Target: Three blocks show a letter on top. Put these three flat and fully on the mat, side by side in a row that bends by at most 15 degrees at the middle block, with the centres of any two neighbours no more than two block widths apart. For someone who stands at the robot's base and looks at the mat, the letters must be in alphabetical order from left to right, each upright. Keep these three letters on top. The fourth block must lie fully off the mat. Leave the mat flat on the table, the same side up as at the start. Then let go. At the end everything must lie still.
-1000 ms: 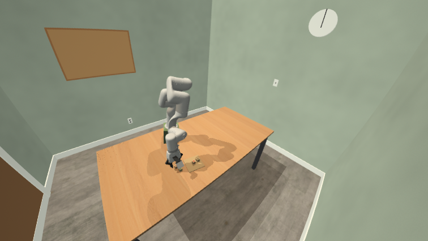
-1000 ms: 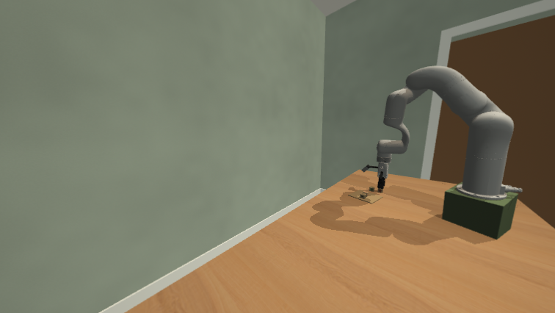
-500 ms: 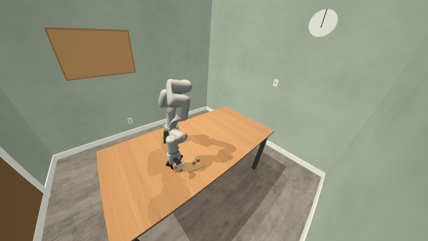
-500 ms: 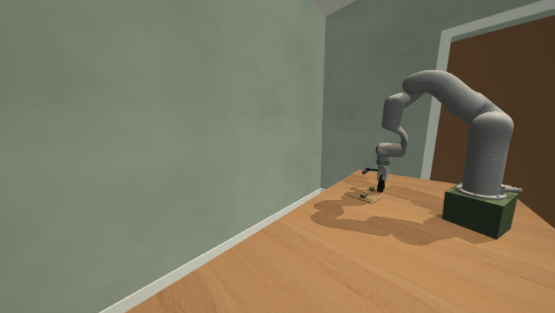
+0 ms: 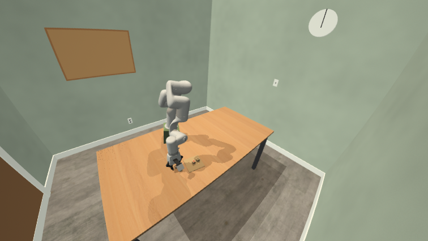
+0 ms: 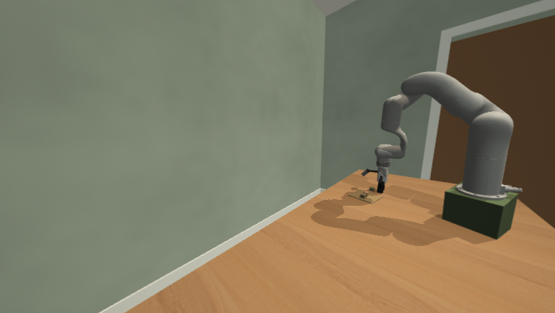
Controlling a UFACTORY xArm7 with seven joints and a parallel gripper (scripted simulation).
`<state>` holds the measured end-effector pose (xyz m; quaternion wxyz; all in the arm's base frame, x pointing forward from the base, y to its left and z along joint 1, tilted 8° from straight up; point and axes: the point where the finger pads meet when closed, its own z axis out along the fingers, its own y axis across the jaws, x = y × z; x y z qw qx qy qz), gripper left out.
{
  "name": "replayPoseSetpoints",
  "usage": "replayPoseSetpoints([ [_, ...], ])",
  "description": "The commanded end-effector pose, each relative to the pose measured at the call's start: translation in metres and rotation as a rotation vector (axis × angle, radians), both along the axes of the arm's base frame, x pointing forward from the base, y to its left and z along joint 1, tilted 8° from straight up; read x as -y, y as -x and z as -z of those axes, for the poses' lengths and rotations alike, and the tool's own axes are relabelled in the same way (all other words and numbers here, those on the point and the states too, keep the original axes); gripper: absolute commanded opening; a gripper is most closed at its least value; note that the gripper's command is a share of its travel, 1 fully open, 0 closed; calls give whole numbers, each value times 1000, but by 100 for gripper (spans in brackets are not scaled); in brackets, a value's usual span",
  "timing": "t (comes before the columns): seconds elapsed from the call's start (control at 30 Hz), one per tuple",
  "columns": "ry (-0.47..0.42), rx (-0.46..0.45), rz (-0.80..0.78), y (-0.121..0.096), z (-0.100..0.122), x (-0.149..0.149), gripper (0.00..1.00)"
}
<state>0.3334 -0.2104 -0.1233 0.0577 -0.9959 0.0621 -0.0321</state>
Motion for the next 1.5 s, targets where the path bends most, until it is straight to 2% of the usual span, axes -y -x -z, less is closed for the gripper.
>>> replayPoseSetpoints([
  [0.0, 2, 2, 1, -1, -1, 1, 63],
  [0.9, 2, 2, 1, -1, -1, 1, 63],
  [0.93, 2, 2, 1, -1, -1, 1, 42],
  [1.47, 2, 2, 1, -1, -1, 1, 42],
])
